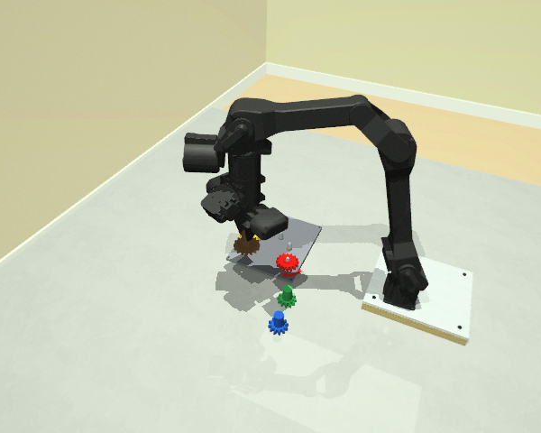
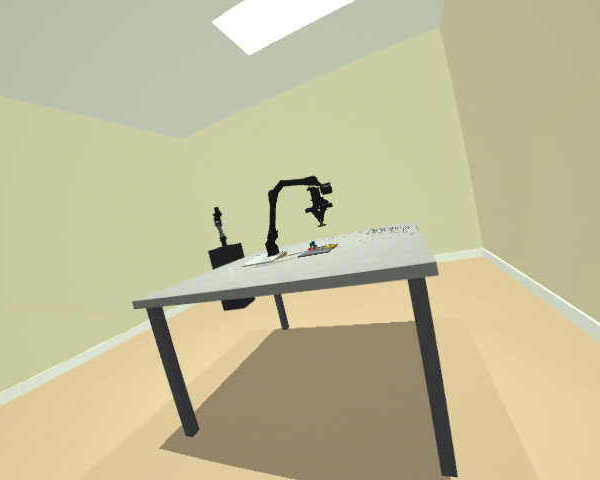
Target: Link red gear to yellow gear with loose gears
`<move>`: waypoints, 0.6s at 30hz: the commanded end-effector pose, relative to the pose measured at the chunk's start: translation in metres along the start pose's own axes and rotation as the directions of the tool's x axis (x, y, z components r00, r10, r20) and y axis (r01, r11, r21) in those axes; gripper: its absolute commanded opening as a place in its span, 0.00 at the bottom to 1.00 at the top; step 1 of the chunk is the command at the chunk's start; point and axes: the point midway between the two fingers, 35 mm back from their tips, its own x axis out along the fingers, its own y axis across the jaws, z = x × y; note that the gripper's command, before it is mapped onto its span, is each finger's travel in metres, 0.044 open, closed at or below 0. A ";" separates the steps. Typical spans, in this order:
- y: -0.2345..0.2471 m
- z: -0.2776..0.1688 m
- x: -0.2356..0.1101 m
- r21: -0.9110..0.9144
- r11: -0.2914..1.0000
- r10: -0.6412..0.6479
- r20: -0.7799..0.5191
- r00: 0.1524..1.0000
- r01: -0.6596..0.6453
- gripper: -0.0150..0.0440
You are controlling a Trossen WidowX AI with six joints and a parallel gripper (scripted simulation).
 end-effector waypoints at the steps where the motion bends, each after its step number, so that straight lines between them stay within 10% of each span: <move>1: 0.000 0.000 -0.010 0.005 1.000 -0.008 0.003 1.000 0.008 0.25; 18: -0.009 -0.018 -0.009 0.005 1.000 -0.008 0.002 1.000 0.008 0.25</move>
